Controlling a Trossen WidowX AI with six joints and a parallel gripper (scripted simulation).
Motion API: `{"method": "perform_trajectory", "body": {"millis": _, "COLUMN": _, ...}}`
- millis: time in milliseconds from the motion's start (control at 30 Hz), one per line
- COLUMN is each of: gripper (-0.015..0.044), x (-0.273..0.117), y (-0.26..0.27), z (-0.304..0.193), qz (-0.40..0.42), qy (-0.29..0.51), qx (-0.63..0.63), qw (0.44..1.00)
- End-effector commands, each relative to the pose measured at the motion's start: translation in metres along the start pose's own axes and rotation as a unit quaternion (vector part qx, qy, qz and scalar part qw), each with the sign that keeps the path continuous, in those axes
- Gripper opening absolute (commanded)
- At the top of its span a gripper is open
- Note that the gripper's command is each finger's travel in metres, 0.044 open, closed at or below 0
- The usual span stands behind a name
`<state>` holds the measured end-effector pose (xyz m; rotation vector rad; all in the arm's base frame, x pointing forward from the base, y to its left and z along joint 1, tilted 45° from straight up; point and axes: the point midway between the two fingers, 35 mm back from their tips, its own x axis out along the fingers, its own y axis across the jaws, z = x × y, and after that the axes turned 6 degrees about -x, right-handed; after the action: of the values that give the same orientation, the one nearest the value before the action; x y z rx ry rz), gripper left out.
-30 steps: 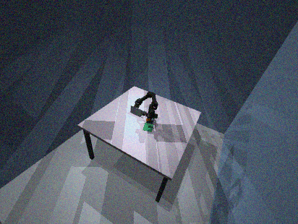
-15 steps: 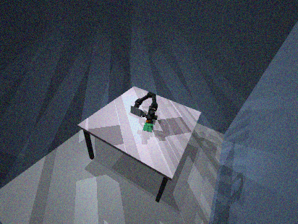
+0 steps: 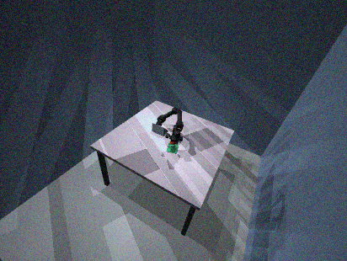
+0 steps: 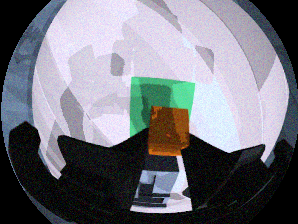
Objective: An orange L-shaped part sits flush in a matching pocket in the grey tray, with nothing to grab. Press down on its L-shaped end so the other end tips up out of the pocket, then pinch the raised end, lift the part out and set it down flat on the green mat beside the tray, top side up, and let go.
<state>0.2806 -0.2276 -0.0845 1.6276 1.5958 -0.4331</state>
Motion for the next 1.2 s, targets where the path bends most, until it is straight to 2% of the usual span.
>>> {"method": "perform_trajectory", "body": {"millis": 0, "gripper": 0.0000, "x": 0.007, "y": 0.000, "z": -0.001, "qz": 0.001, "qy": 0.002, "qx": 0.003, "qw": 1.000}}
{"method": "perform_trajectory", "body": {"millis": 567, "gripper": 0.0000, "x": 0.032, "y": 0.000, "z": -0.002, "qz": 0.001, "qy": 0.003, "qx": 0.003, "qw": 1.000}}
{"method": "perform_trajectory", "body": {"millis": 1167, "gripper": 0.0000, "x": 0.032, "y": 0.000, "z": -0.002, "qz": 0.001, "qy": 0.003, "qx": 0.003, "qw": 1.000}}
